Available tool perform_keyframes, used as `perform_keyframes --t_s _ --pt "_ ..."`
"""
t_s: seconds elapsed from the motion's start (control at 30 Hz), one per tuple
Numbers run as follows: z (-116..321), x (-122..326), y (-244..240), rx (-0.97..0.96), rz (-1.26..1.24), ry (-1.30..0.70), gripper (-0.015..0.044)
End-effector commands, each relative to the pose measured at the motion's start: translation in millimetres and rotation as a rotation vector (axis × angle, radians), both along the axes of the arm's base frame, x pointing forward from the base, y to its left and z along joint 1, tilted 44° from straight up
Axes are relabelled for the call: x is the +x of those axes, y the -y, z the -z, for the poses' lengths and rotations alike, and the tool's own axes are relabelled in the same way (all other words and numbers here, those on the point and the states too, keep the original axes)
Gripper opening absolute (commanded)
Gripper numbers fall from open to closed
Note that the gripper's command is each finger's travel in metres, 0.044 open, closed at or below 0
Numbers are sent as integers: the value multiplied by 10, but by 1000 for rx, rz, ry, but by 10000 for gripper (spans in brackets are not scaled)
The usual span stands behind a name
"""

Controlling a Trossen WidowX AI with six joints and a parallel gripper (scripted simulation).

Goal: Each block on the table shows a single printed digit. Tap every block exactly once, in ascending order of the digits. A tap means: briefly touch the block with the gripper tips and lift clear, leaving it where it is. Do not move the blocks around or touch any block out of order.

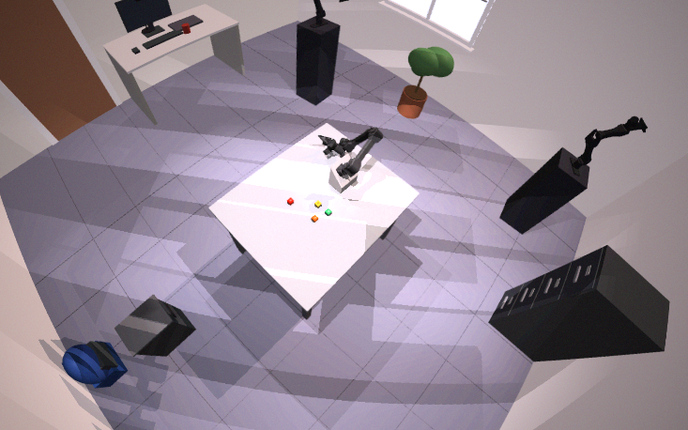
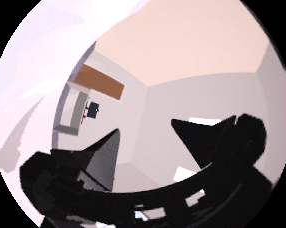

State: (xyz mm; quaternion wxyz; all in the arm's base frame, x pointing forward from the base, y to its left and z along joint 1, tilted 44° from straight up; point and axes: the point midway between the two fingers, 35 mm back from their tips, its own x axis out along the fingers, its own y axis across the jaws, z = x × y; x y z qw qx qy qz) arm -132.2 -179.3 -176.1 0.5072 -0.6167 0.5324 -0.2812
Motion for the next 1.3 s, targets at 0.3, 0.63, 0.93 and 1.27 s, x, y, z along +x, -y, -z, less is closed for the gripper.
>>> perform_keyframes --t_s 0.3,0.63,0.93,1.27 --pt "-189 389 484 -84 -486 -428 400" --pt "-496 1154 829 -427 -1040 -853 400" --pt "-824 1982 830 -935 -1488 -1127 400" --pt "-1230 2860 423 -1733 -1839 -1232 400"
